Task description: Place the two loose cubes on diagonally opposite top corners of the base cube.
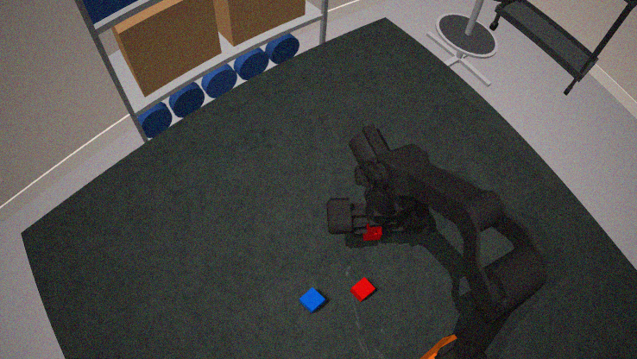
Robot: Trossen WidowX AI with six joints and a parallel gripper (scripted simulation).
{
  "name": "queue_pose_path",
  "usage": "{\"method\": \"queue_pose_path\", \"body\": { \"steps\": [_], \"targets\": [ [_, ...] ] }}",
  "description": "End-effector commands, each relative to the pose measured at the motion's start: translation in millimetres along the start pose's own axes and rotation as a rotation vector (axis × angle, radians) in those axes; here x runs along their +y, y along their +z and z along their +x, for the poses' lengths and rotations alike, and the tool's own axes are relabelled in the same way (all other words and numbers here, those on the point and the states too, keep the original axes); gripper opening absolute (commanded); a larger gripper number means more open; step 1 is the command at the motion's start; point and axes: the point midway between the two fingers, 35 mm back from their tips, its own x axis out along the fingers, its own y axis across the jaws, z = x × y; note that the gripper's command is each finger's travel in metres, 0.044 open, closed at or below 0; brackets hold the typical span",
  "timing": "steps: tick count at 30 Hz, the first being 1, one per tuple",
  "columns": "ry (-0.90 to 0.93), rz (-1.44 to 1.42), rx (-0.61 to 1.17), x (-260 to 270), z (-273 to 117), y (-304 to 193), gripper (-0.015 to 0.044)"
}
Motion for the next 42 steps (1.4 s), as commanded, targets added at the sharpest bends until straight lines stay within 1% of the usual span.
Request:
{"method": "queue_pose_path", "body": {
  "steps": [1, 33, 37, 42],
  "targets": [
    [-0.004, -0.002, -0.002, 0.2, -9.0, 1.4, 0.0105],
    [-0.005, 0.015, 0.02, 2.2, -82.7, -4.9, 0.0105],
    [-0.004, -0.003, 0.021, 3.9, -83.8, -6.4, 0.0105],
    [-0.002, -0.138, 0.022, 16.6, -80.1, -15.6, 0.0105]
  ]
}}
